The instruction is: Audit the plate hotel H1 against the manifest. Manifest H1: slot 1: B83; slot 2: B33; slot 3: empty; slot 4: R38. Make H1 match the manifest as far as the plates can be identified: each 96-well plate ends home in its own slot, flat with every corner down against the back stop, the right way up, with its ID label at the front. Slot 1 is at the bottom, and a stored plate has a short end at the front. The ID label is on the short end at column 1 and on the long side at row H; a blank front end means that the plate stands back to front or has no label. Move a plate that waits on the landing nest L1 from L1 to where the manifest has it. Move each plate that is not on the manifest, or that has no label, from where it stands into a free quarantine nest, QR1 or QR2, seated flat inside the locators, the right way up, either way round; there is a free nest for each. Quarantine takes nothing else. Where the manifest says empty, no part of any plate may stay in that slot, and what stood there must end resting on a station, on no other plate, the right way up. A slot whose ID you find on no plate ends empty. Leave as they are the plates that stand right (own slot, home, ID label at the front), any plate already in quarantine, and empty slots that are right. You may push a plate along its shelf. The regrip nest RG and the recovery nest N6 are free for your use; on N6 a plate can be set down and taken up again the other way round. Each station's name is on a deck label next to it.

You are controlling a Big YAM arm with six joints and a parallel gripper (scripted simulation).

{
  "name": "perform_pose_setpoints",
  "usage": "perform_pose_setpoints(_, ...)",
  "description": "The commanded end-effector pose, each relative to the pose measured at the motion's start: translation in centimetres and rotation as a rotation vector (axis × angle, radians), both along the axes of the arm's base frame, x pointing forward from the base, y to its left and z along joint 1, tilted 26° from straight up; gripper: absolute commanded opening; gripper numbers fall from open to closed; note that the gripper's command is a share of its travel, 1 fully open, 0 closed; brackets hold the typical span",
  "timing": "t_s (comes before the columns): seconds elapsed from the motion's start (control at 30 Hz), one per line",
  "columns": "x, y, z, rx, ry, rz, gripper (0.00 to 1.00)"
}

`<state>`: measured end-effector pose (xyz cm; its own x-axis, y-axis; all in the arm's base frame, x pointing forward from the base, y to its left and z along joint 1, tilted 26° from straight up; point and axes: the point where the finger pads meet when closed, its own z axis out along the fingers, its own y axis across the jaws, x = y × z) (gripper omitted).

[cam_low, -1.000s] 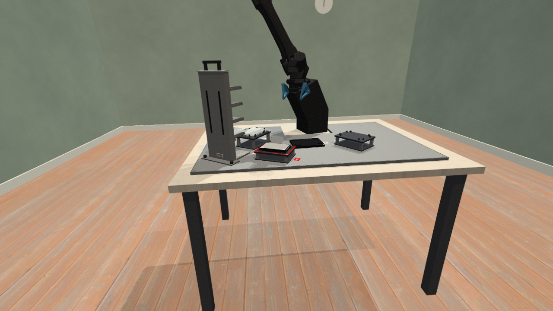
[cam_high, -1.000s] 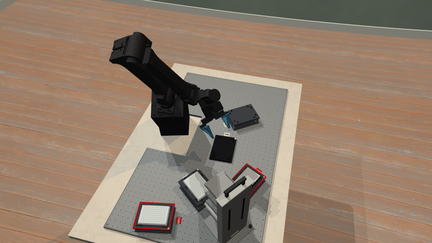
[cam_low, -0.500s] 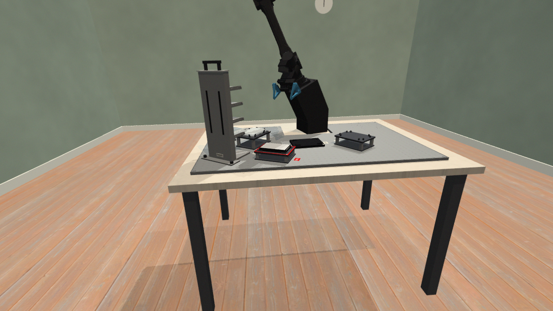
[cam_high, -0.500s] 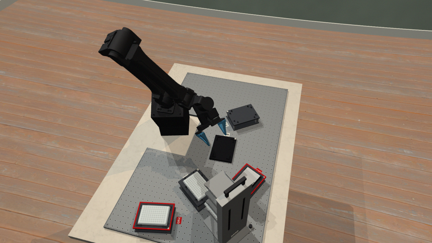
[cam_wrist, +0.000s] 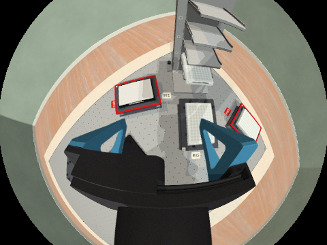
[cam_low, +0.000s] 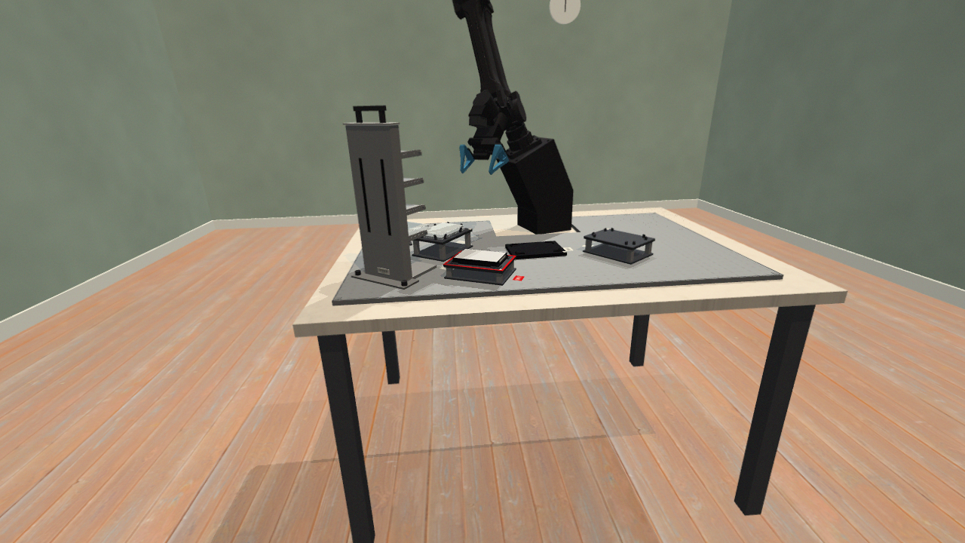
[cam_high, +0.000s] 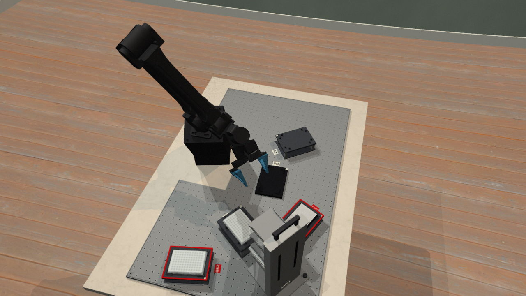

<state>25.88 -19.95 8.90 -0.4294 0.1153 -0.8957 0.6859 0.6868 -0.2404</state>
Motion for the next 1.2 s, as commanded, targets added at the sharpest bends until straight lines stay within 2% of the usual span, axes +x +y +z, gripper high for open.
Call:
perform_pose_setpoints(0.0,0.5,-0.9,1.1,-0.025,0.013,0.007,1.0)
perform_pose_setpoints(0.1,0.3,-1.9,2.0,-0.033,0.002,0.007,1.0)
perform_pose_setpoints(0.23,-1.1,-2.6,1.5,-0.025,0.021,0.007,1.0)
perform_pose_setpoints(0.43,-1.8,-4.6,3.3,-0.042,0.004,0.007,1.0)
perform_pose_setpoints(0.53,-2.2,-4.7,3.2,-0.04,0.008,0.007,1.0)
perform_pose_setpoints(0.57,-3.3,-4.2,1.2,-0.008,0.044,0.008,1.0)
perform_pose_setpoints(0.67,-3.1,-5.7,3.6,-0.043,0.01,0.007,1.0)
perform_pose_setpoints(0.8,-3.9,-6.9,4.4,-0.05,0.008,0.007,1.0)
perform_pose_setpoints(0.87,-4.7,-7.0,3.5,-0.031,0.025,0.007,1.0)
perform_pose_setpoints(0.97,-5.1,-8.1,4.5,-0.044,0.018,0.007,1.0)
perform_pose_setpoints(1.1,-5.6,-8.6,4.8,-0.047,0.018,0.007,1.0)
perform_pose_setpoints(1.13,-6.5,-7.8,2.7,-0.011,0.04,0.008,1.0)
perform_pose_setpoints(1.17,-6.4,-8.6,3.8,-0.027,0.031,0.008,1.0)
